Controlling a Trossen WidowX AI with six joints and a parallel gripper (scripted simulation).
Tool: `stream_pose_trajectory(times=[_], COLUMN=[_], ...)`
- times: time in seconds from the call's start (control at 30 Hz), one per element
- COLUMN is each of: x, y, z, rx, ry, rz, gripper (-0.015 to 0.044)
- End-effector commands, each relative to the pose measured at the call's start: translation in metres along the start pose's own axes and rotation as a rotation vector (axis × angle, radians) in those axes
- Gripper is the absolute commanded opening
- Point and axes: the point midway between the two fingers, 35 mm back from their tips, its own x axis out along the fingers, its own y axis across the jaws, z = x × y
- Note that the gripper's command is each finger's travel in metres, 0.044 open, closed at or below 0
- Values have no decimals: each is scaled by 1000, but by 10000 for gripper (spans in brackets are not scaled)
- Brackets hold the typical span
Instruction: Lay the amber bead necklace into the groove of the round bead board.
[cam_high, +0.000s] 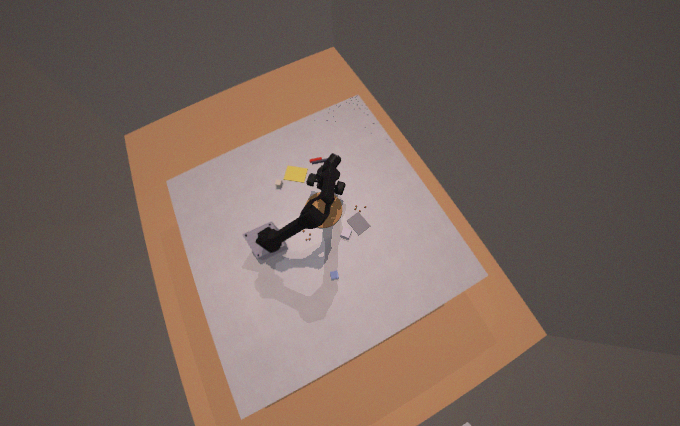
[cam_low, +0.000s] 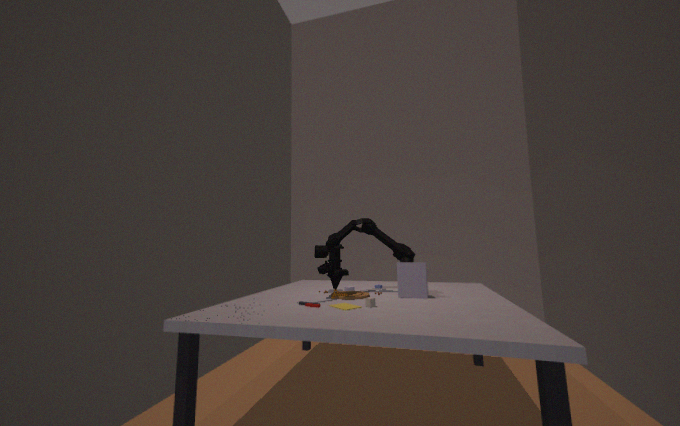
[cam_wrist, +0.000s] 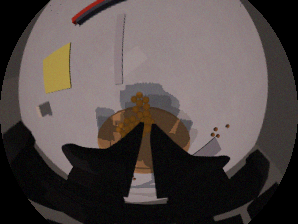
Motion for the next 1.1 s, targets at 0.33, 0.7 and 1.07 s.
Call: stream_pose_trajectory(times=[0.33, 0.7, 1.07], x=[-2, 0, 17], y=[-4, -4, -4], z=[-37, -52, -52], rx=[4, 3, 3], ry=[2, 3, 4], rz=[4, 4, 4], gripper=[0, 0, 0])
